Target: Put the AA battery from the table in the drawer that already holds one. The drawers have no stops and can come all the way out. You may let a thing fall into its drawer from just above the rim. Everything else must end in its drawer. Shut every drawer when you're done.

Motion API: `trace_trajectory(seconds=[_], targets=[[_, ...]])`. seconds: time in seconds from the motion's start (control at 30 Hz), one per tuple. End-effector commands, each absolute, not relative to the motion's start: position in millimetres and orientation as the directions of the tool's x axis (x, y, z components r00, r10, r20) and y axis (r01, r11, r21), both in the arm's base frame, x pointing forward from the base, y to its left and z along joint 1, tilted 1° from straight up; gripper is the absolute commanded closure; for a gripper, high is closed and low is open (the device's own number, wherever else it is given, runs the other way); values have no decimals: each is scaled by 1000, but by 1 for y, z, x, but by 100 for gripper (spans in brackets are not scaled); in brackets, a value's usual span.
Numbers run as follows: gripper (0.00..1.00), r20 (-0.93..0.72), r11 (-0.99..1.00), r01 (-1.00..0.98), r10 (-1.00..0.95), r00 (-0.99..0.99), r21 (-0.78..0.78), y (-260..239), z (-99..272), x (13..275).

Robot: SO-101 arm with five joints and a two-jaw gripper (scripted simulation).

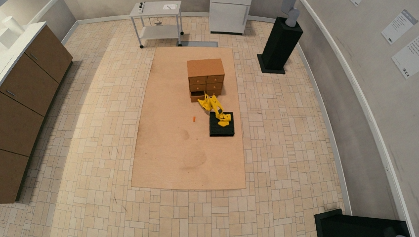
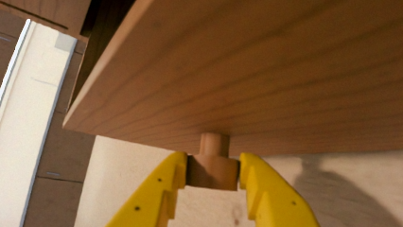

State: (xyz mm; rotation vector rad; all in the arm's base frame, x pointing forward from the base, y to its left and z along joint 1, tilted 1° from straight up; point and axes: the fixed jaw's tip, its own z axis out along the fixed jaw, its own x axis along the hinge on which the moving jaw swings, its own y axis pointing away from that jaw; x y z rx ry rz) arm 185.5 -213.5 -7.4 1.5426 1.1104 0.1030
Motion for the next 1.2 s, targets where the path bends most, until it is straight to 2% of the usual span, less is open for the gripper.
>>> trace_trajectory(seconds=[0.0,1.17], targets=[[100,-486,132,571,696,528,810,-207,-8,190],[100,-486,144,569,707,513,810,-197,-8,189]])
